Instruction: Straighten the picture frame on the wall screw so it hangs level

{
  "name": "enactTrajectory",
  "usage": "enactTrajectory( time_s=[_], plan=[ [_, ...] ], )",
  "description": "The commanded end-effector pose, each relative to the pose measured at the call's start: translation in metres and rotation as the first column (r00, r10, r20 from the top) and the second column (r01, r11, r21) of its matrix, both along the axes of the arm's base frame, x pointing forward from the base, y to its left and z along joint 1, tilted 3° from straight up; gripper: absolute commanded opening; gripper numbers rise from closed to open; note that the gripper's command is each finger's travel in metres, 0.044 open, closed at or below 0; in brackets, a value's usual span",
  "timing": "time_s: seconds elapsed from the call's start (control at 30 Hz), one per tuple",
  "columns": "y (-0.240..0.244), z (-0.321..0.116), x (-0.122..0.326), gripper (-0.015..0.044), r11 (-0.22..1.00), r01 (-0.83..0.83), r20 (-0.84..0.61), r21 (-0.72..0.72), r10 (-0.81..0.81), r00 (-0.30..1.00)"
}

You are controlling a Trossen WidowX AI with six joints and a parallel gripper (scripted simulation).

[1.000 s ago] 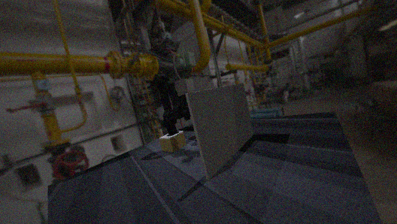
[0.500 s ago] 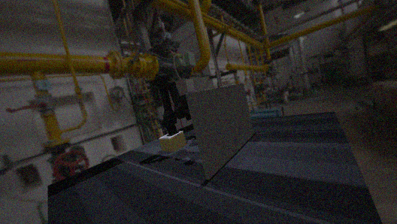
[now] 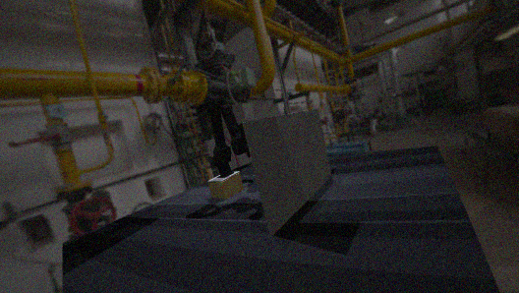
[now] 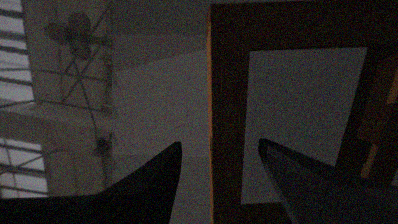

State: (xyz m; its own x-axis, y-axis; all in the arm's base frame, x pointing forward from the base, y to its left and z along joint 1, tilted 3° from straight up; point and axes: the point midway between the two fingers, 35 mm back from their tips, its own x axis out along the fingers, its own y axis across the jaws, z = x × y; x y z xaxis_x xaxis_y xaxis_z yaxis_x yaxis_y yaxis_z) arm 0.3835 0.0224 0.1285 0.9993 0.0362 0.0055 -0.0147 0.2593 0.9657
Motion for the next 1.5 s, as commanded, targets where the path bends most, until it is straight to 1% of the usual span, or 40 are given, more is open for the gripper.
enactTrajectory(
  time_s=[0.0, 1.43, 1.47],
  plan=[
    [0.0005, -0.0038, 0.0038, 0.026, 1.0, -0.003, -0.011, 0.004, 0.003, 1.0],
    [0.0007, -0.0046, 0.0039, 0.026, 1.0, -0.003, -0.011, 0.004, 0.003, 1.0],
    [0.0007, -0.0046, 0.0039, 0.0234, 1.0, -0.003, -0.011, 0.004, 0.003, 1.0]
  ],
)
